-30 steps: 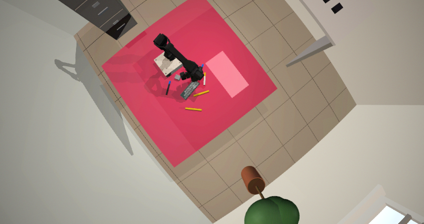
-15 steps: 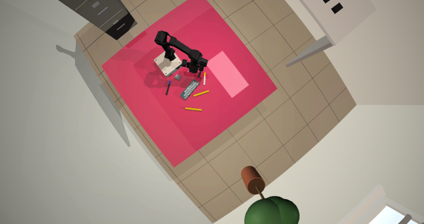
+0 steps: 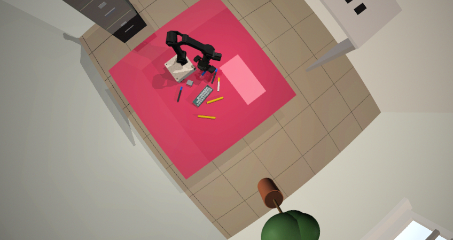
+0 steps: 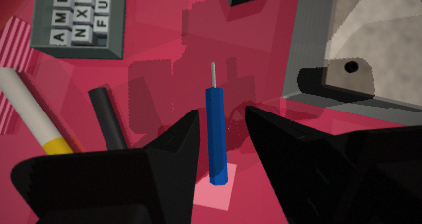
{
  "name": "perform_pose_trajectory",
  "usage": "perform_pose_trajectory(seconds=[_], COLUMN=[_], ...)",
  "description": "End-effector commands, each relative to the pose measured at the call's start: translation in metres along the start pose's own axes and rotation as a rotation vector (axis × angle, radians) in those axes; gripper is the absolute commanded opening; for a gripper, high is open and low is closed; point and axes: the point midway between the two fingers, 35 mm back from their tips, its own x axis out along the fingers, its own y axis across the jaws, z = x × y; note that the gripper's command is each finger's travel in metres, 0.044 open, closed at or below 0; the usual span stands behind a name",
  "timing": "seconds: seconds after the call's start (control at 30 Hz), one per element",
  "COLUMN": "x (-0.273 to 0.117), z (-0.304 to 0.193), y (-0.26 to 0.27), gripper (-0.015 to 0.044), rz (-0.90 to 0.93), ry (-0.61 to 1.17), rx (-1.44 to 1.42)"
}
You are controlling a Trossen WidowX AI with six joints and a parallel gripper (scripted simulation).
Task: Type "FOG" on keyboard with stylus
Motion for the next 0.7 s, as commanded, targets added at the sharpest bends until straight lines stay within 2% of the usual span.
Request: perform_pose_trajectory(seconds=[0.0,0.67], x=[0.0,0.014], z=[0.001,-0.007], y=[-0.002,0.0], gripper=[0.015,0.015], rz=[0.007,0.007], ry=[-0.013,-0.013], rx=[0.034,0.034])
